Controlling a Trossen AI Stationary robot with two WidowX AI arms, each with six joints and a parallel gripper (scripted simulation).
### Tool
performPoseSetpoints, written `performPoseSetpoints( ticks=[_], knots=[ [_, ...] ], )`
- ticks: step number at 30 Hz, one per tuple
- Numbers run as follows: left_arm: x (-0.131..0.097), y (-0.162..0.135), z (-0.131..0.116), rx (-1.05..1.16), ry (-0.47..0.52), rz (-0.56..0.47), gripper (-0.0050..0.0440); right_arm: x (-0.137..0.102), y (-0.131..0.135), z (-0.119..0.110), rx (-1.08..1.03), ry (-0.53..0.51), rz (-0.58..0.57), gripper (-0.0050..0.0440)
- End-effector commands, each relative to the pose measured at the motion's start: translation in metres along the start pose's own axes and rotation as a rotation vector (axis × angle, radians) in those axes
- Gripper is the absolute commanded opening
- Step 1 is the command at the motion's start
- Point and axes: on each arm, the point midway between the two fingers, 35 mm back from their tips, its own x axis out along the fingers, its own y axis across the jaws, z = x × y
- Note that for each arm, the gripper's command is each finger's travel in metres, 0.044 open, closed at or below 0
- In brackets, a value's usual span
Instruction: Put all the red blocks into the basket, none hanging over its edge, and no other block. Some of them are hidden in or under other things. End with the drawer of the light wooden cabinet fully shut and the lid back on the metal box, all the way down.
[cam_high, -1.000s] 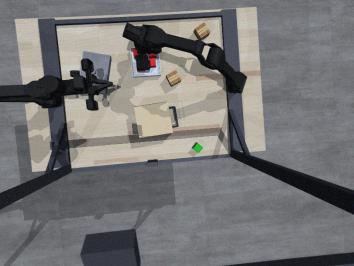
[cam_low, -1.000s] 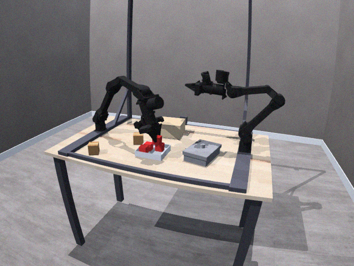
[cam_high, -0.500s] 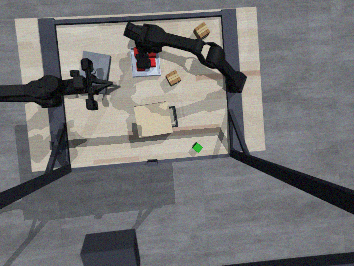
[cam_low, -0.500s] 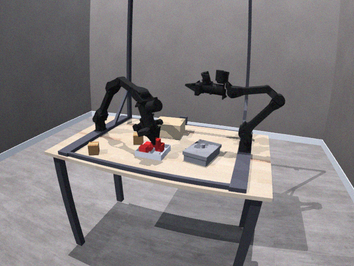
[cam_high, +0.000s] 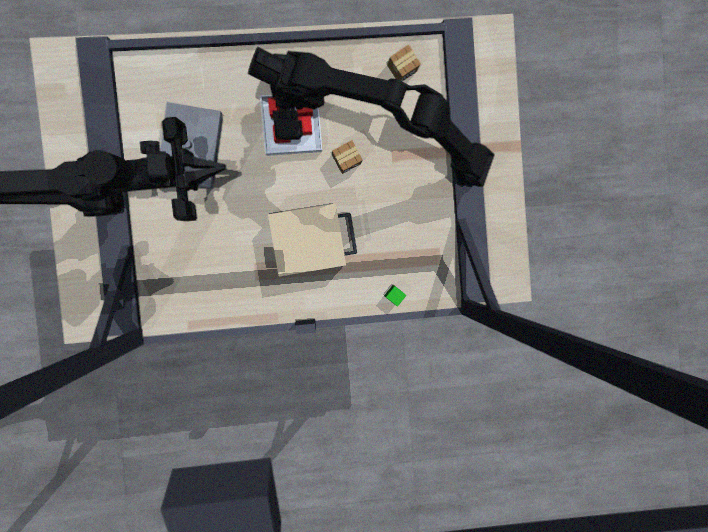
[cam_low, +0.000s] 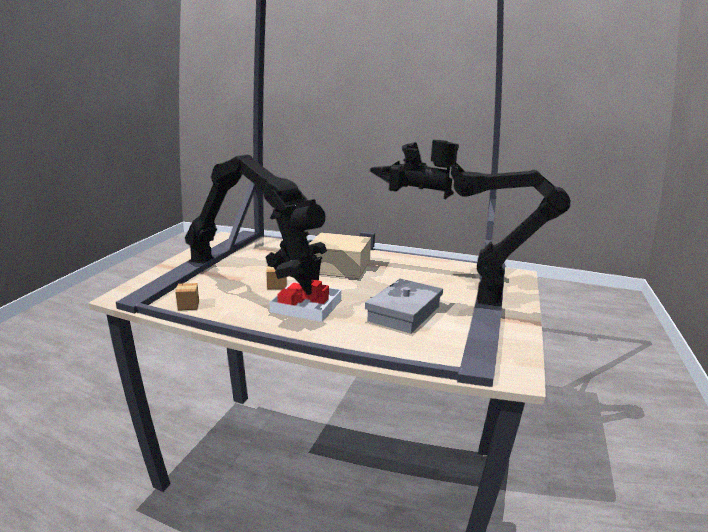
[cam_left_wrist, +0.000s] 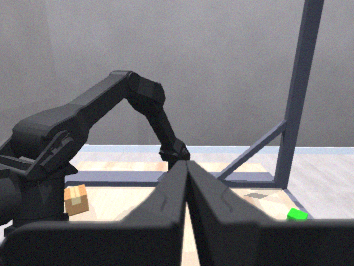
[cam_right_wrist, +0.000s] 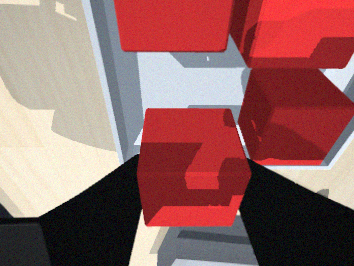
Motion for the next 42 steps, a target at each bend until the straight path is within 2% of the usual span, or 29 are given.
performPoseSetpoints(
  ticks=[1,5,6,7,8,17,19,21,22,23,27,30,34,38,39,42],
  knots=[
    [-0.001,-0.002,0.016,0.005,-0.036,-0.009,-0.0050,-0.023,0.000,-0.018,-0.021,0.074,0.020,-0.0050],
    [-0.001,-0.002,0.016,0.005,-0.036,-0.009,-0.0050,-0.023,0.000,-0.018,-0.021,0.074,0.020,-0.0050],
    [-0.001,-0.002,0.016,0.005,-0.036,-0.009,-0.0050,-0.004,-0.001,0.001,-0.019,0.059,0.015,-0.0050],
    [-0.001,-0.002,0.016,0.005,-0.036,-0.009,-0.0050,-0.008,0.000,-0.004,-0.019,0.061,0.017,-0.0050],
    [-0.001,-0.002,0.016,0.005,-0.036,-0.009,-0.0050,-0.002,0.000,-0.005,-0.013,0.041,0.010,-0.0050],
    [-0.001,-0.002,0.016,0.005,-0.036,-0.009,-0.0050,0.013,0.001,0.002,-0.015,0.038,0.007,-0.0050],
    [-0.001,-0.002,0.016,0.005,-0.036,-0.009,-0.0050,-0.003,0.002,-0.007,-0.015,0.072,0.021,-0.0050],
    [-0.001,-0.002,0.016,0.005,-0.036,-0.009,-0.0050,-0.003,0.002,-0.007,-0.015,0.072,0.021,-0.0050],
    [-0.001,-0.002,0.016,0.005,-0.036,-0.009,-0.0050,0.017,0.002,0.003,-0.011,0.039,0.008,-0.0050],
    [-0.001,-0.002,0.016,0.005,-0.036,-0.009,-0.0050,0.018,0.002,0.004,-0.004,0.039,0.010,-0.0050],
    [-0.001,-0.002,0.016,0.005,-0.036,-0.009,-0.0050,0.018,0.003,0.002,0.001,0.039,0.012,-0.0050],
    [-0.001,-0.002,0.016,0.005,-0.036,-0.009,-0.0050,0.007,0.004,-0.003,-0.009,0.067,0.023,-0.0050],
    [-0.001,-0.002,0.016,0.005,-0.036,-0.009,-0.0050,0.022,0.002,0.005,0.001,0.033,0.011,-0.0050],
    [-0.001,-0.002,0.016,0.005,-0.036,-0.009,-0.0050,0.013,0.004,-0.003,-0.004,0.060,0.022,-0.0050],
    [-0.001,-0.002,0.016,0.005,-0.036,-0.009,-0.0050,0.021,0.000,0.003,-0.008,0.039,0.013,-0.0050],
    [-0.001,-0.002,0.016,0.005,-0.036,-0.009,-0.0050,0.025,-0.001,0.005,-0.002,0.033,0.012,-0.0050]
  ],
)
